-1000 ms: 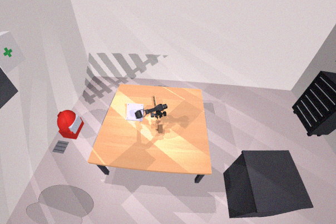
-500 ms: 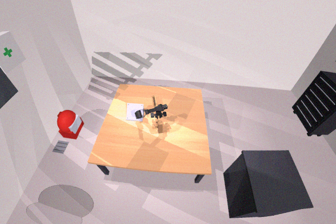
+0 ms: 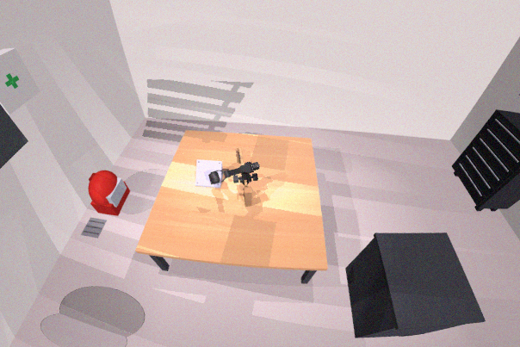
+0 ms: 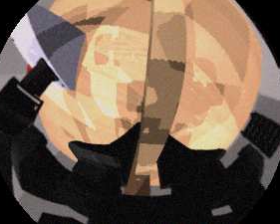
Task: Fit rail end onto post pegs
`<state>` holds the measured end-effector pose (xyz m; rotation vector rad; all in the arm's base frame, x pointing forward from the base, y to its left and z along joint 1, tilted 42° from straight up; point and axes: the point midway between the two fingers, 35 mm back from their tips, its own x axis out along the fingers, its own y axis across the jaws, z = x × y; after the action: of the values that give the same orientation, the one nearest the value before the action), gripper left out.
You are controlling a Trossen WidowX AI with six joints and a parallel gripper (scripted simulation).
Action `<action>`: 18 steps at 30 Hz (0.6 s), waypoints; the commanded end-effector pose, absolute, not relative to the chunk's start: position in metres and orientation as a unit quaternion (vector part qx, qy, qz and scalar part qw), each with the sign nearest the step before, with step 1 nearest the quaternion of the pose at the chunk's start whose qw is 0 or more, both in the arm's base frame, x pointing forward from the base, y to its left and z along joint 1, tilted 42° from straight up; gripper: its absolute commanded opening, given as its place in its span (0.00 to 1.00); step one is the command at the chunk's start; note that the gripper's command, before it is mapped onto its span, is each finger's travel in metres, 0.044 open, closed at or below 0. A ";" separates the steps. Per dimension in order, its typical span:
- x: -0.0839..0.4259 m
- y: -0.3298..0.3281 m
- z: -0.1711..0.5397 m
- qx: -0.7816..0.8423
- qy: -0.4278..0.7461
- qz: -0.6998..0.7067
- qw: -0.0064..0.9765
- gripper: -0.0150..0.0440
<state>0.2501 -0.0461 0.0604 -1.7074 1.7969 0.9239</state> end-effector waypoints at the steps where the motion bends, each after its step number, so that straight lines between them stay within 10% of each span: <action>1: 0.251 -0.047 0.064 -0.629 0.655 0.337 0.247 0.25; 18: 0.252 -0.050 0.067 -0.629 0.655 0.337 0.247 0.25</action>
<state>0.2510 -0.0501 0.0635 -1.7084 1.7953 0.9244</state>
